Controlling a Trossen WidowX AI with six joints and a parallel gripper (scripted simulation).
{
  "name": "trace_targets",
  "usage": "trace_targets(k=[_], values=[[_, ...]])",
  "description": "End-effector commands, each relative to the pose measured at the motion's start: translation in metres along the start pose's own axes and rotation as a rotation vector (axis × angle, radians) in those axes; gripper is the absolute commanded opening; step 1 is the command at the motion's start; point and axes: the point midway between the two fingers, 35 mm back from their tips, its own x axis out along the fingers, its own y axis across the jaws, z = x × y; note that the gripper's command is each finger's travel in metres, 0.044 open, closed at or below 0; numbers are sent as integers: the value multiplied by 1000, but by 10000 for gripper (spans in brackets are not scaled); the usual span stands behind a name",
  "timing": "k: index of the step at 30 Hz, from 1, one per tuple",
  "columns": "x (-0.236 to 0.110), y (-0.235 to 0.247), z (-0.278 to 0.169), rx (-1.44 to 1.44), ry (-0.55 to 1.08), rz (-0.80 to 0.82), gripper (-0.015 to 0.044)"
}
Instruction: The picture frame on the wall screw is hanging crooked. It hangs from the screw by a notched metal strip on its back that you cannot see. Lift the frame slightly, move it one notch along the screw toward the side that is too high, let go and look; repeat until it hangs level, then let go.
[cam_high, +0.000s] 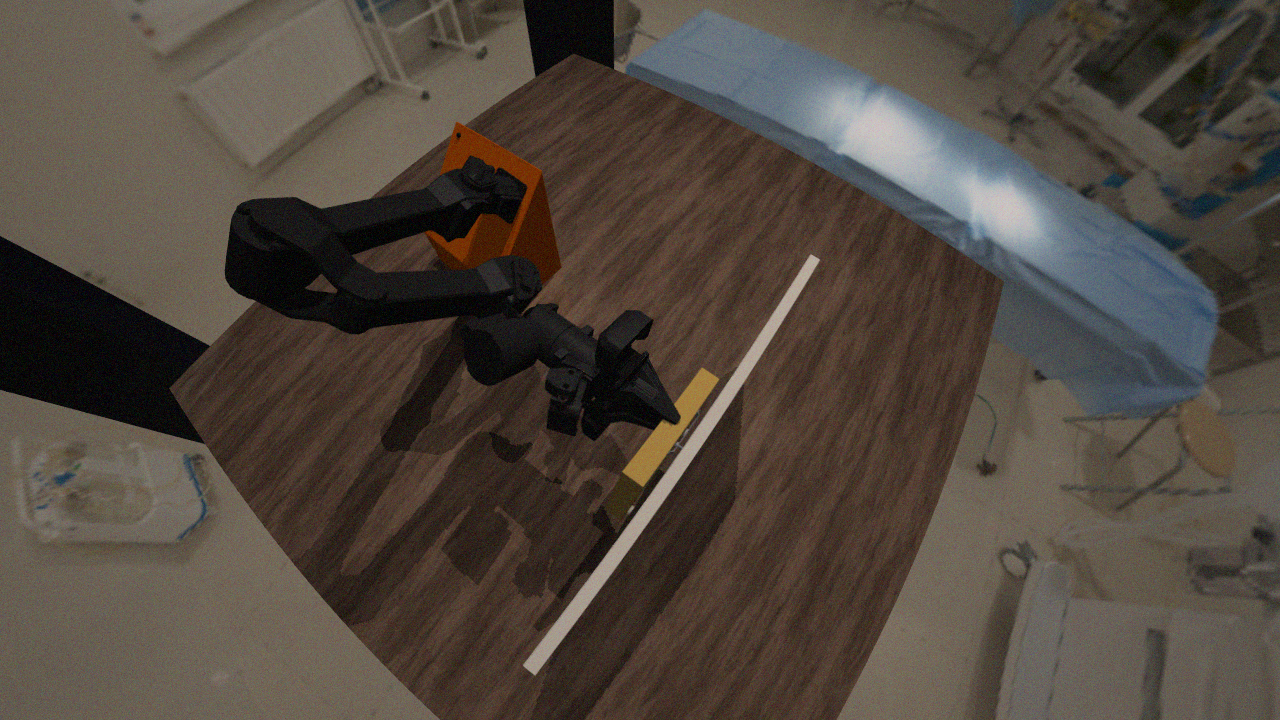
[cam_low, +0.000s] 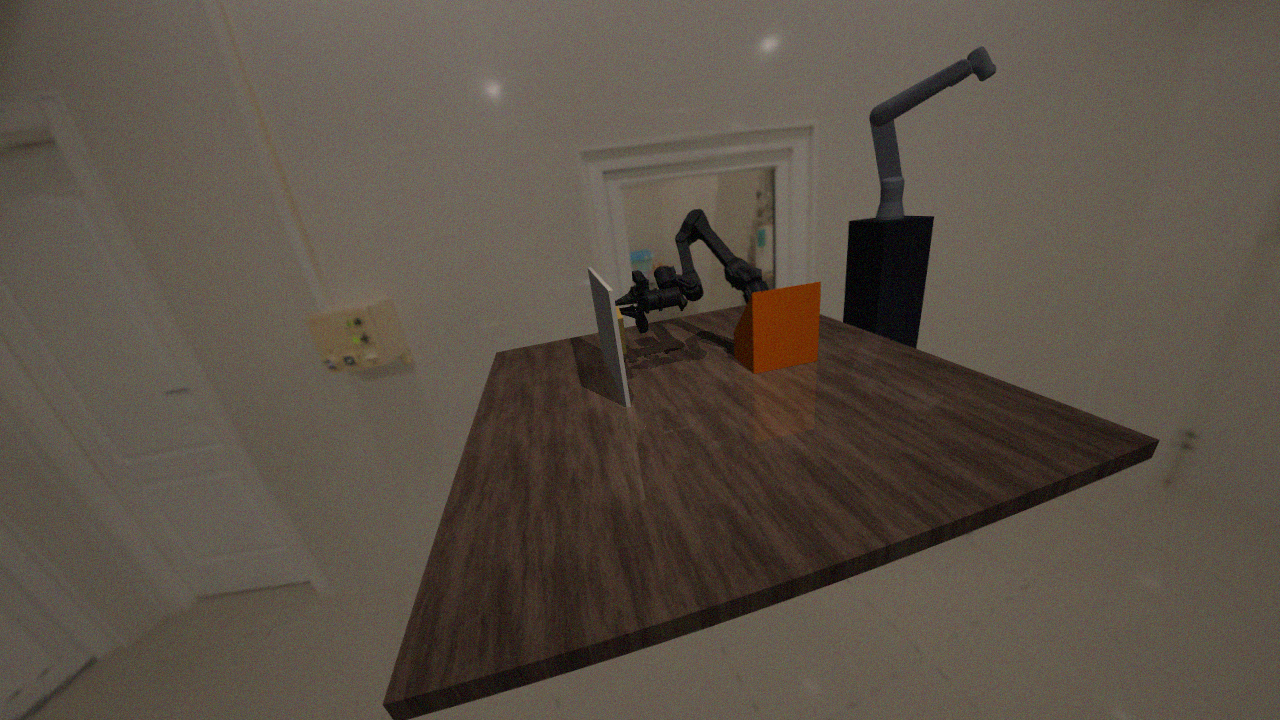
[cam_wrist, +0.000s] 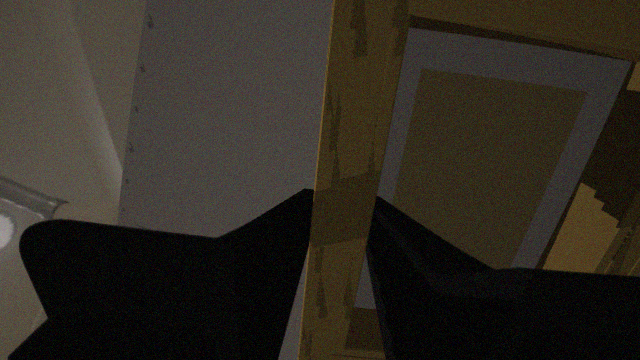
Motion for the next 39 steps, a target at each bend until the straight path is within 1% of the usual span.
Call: trace_targets(k=[1, 10, 14, 39], values=[[0, 0, 0, 1, 0, -1, 0], [0, 0, 0, 5, 0, 0, 0], [0, 0, 0, 73, 0, 0, 0], [0, 2, 1, 199, 0, 0, 0]])
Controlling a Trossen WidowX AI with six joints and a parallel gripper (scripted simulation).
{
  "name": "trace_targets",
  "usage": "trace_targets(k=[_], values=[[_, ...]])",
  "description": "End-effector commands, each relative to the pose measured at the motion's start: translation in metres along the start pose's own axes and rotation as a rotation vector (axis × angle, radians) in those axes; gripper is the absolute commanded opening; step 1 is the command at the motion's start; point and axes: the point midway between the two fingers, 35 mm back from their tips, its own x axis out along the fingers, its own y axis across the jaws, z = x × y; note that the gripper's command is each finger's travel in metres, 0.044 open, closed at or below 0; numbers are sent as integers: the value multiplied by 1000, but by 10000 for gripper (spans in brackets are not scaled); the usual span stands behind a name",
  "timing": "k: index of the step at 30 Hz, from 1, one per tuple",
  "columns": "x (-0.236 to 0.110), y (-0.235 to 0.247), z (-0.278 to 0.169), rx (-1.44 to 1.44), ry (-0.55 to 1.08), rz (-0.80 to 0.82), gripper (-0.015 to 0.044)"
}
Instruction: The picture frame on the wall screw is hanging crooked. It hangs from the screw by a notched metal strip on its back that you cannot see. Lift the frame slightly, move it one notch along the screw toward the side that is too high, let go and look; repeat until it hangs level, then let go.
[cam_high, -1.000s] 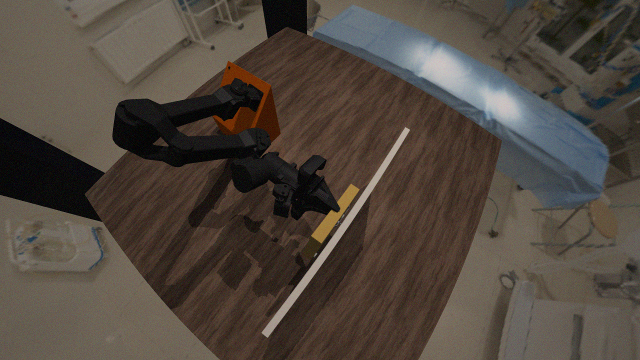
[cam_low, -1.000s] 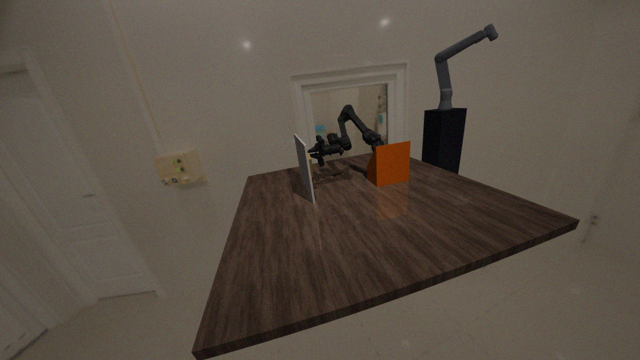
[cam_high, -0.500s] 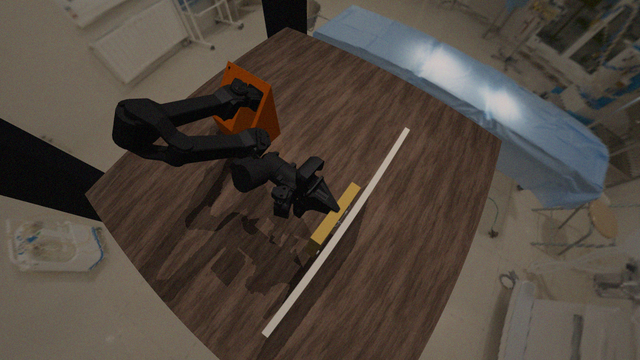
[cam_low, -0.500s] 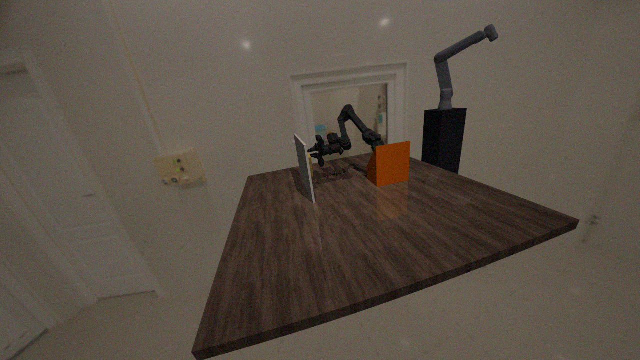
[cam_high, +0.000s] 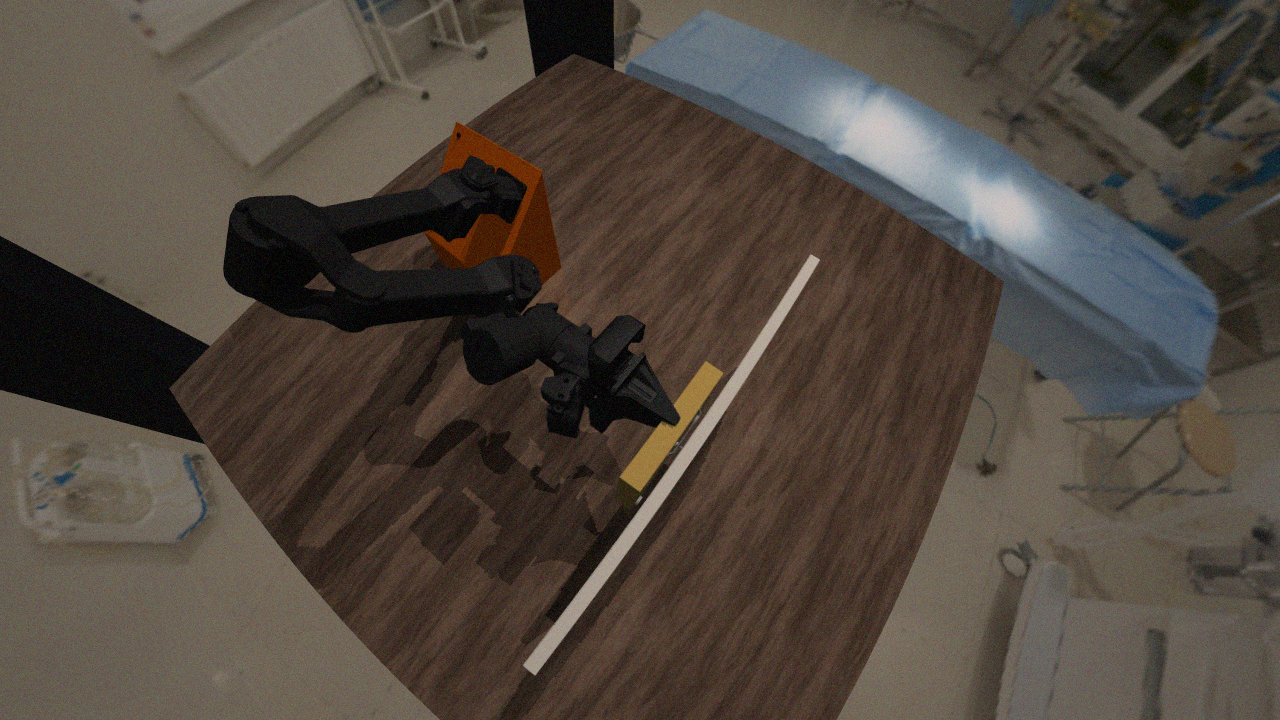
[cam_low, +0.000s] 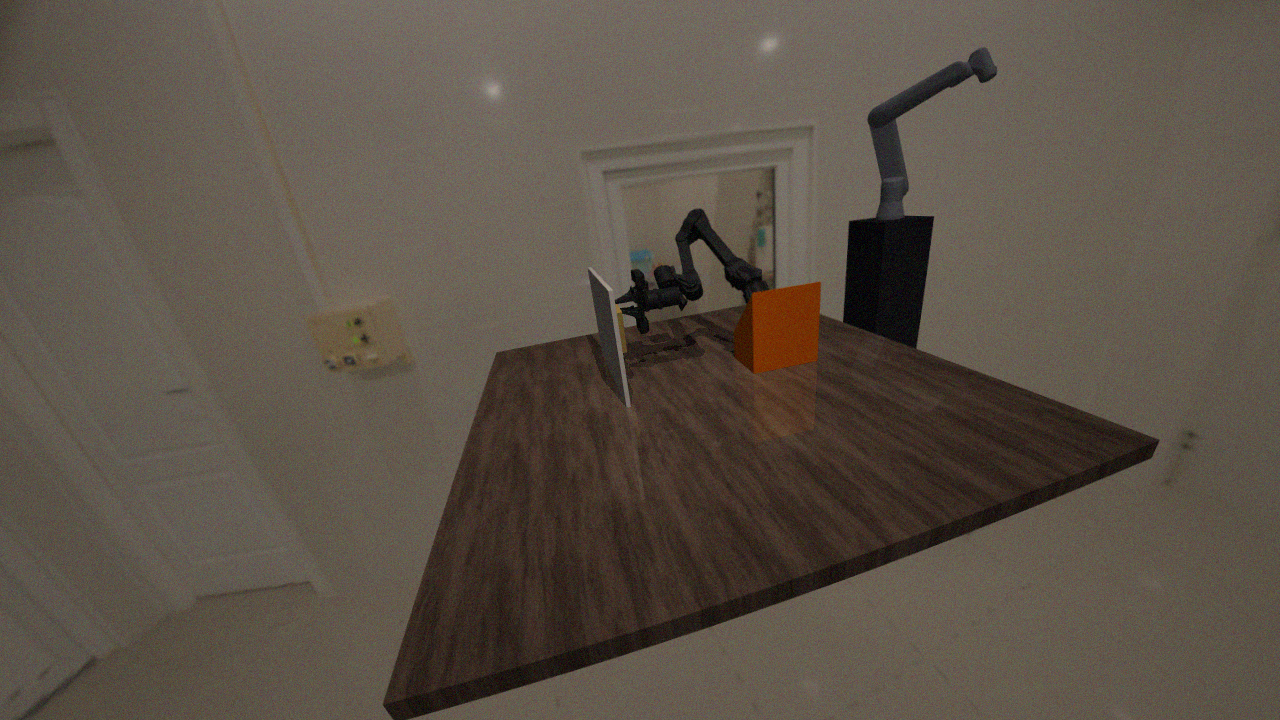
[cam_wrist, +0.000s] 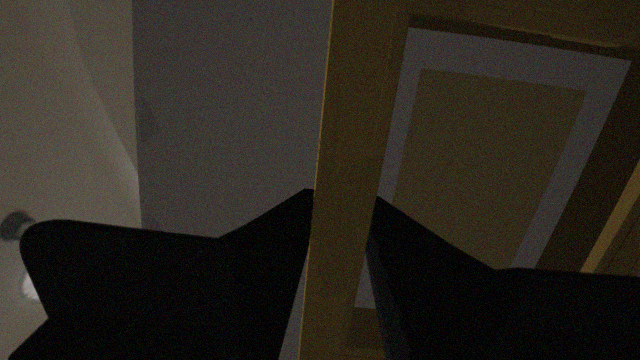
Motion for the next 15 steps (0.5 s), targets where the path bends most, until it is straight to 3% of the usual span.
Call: trace_targets(k=[1, 15], values=[[0, 0, 0, 24, -2, -4, 0], [0, 1, 1, 97, -2, -4, 0]])
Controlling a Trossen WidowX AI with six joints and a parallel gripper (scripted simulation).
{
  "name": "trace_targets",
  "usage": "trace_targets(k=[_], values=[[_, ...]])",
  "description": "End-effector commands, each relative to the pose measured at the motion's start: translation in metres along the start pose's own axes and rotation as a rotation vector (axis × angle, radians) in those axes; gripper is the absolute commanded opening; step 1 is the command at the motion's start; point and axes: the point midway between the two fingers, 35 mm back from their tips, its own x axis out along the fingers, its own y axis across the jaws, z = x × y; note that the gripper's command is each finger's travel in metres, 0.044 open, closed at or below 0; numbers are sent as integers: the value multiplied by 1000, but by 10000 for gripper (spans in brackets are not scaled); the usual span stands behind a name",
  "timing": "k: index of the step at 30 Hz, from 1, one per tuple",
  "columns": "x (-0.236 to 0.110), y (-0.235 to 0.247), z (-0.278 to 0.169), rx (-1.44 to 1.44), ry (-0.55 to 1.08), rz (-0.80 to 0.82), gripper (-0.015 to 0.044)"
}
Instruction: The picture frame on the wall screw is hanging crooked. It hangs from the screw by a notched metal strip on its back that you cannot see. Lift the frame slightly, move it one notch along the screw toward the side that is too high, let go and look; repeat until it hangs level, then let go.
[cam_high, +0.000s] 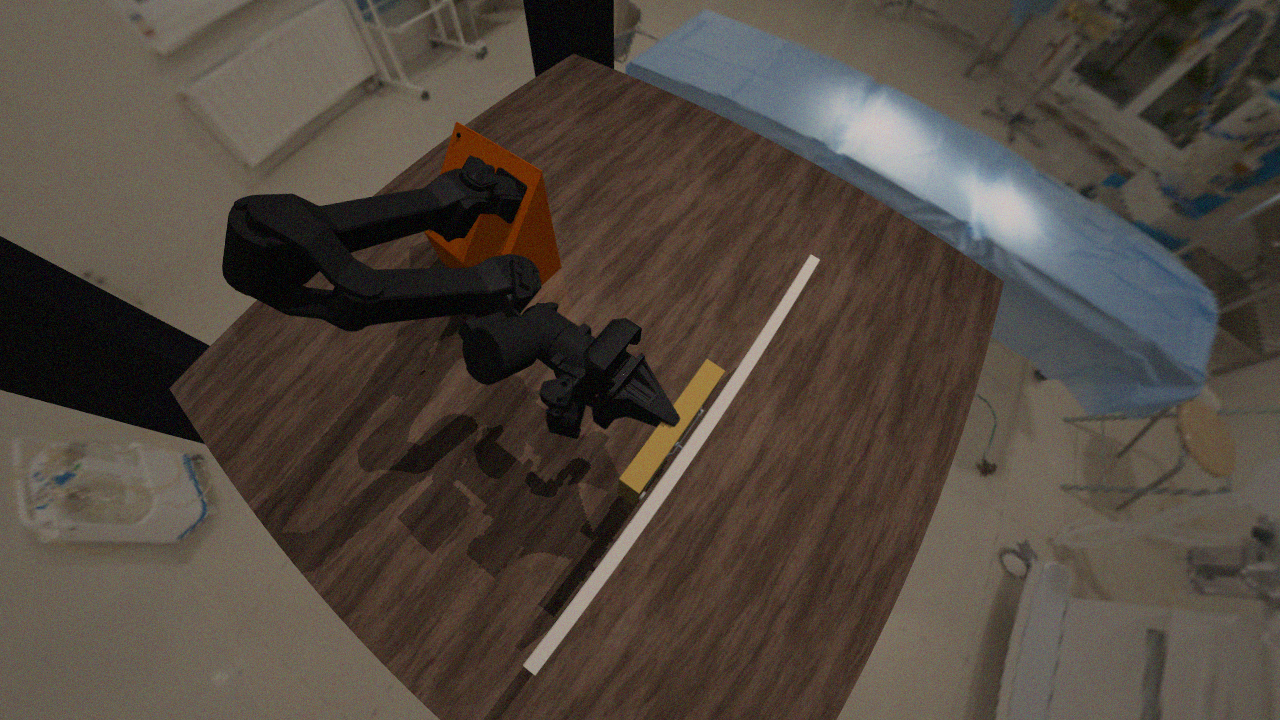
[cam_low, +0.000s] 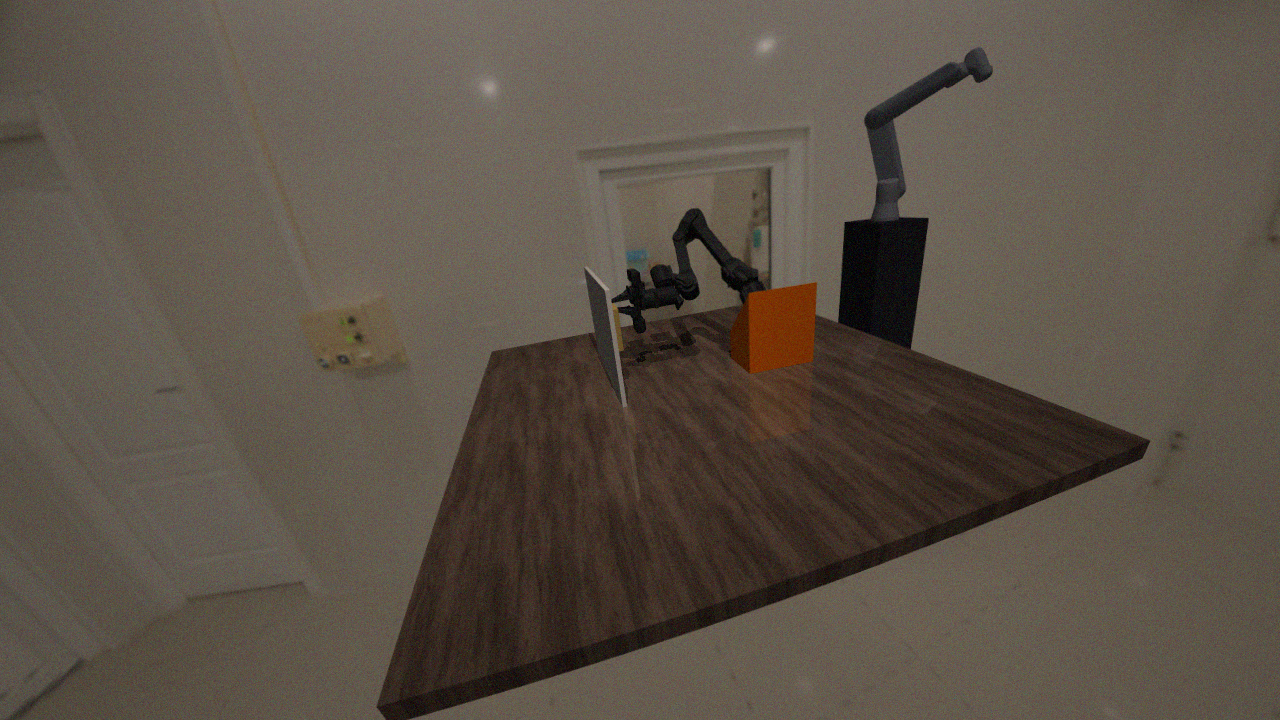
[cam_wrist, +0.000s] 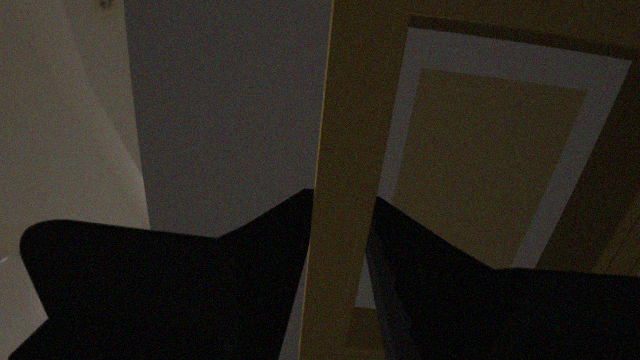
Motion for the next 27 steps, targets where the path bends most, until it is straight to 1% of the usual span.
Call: trace_targets(k=[1, 6, 16, 20, 22, 27], values=[[0, 0, 0, 24, -2, -4, 0], [0, 0, 0, 50, -2, -4, 0], [0, 0, 0, 31, 0, 0, 260], [-2, 0, 1, 24, 0, 0, 260], [-22, -4, 3, -32, 1, -2, 260], [-92, -8, 1, -234, 4, -6, 260]])
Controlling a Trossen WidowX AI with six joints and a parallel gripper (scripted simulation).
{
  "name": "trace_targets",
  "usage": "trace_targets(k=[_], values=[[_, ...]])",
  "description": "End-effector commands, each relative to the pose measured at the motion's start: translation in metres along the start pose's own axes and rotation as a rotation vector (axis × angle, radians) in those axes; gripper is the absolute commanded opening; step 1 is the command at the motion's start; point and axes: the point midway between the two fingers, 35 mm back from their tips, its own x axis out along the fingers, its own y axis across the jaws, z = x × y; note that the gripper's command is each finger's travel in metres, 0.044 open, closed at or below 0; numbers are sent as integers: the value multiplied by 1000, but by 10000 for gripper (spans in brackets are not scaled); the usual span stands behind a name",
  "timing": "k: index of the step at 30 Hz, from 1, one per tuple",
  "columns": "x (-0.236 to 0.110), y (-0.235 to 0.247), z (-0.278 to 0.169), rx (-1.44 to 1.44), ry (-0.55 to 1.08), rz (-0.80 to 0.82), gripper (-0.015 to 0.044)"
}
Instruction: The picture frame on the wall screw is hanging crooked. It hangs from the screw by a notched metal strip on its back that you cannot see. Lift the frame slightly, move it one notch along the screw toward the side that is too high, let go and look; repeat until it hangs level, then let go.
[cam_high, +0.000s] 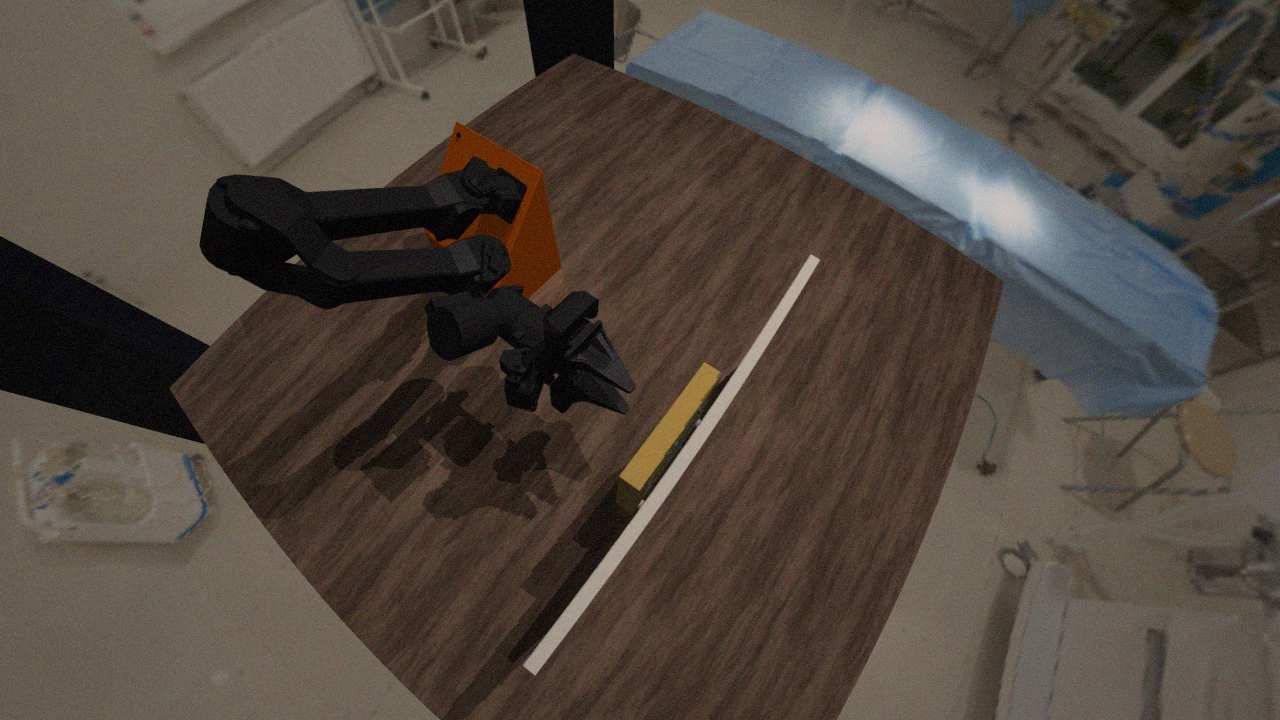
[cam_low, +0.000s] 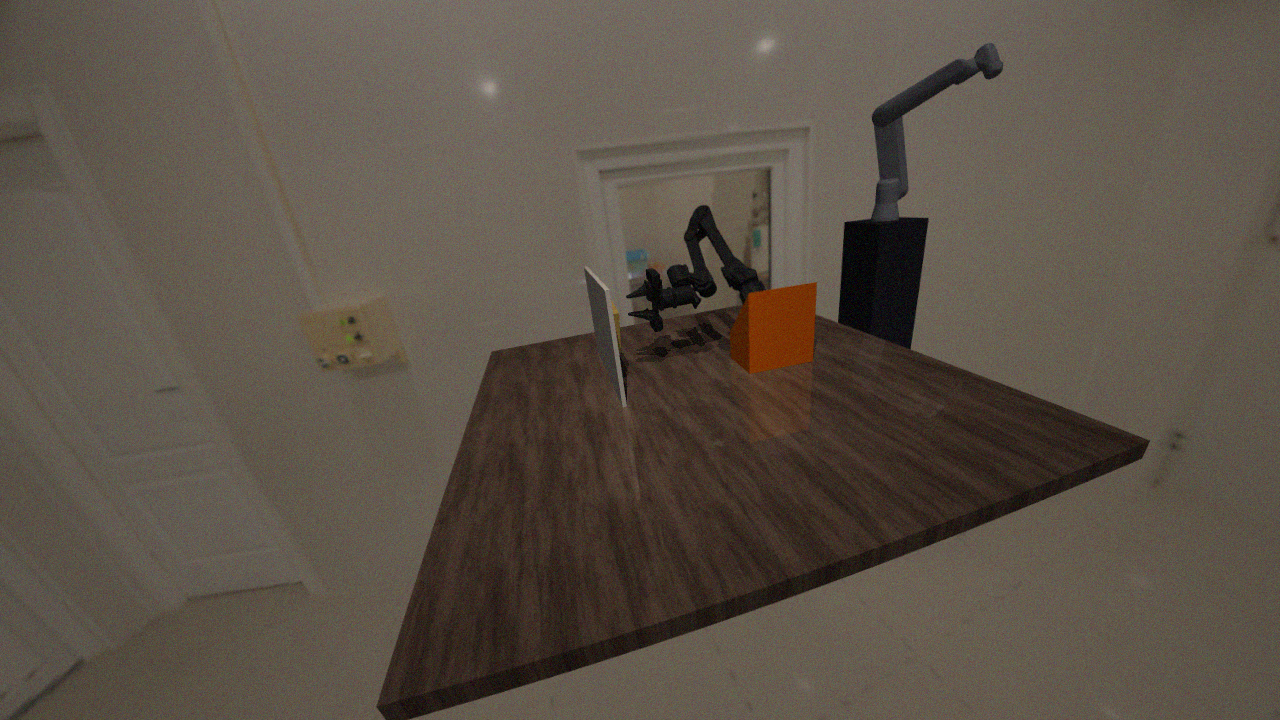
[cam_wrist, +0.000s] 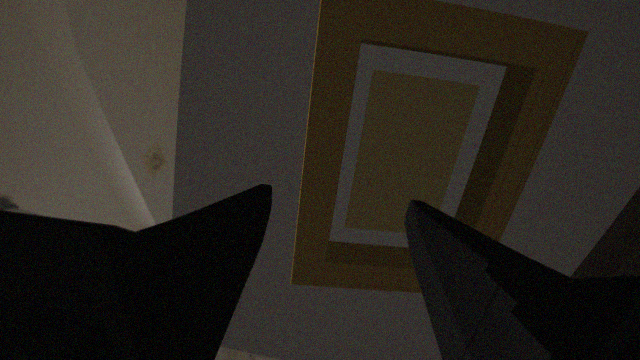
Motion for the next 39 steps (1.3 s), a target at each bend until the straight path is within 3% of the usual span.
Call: trace_targets(k=[1, 7, 16, 28, 39], values=[[-41, 3, -4, -124, -2, 6, 260], [-34, 3, -4, -94, 3, -6, 260], [-24, 56, 4, -110, 1, -1, 260], [-57, 121, 10, -124, -3, 6, 260], [-60, 123, 10, -125, -3, 6, 260]])
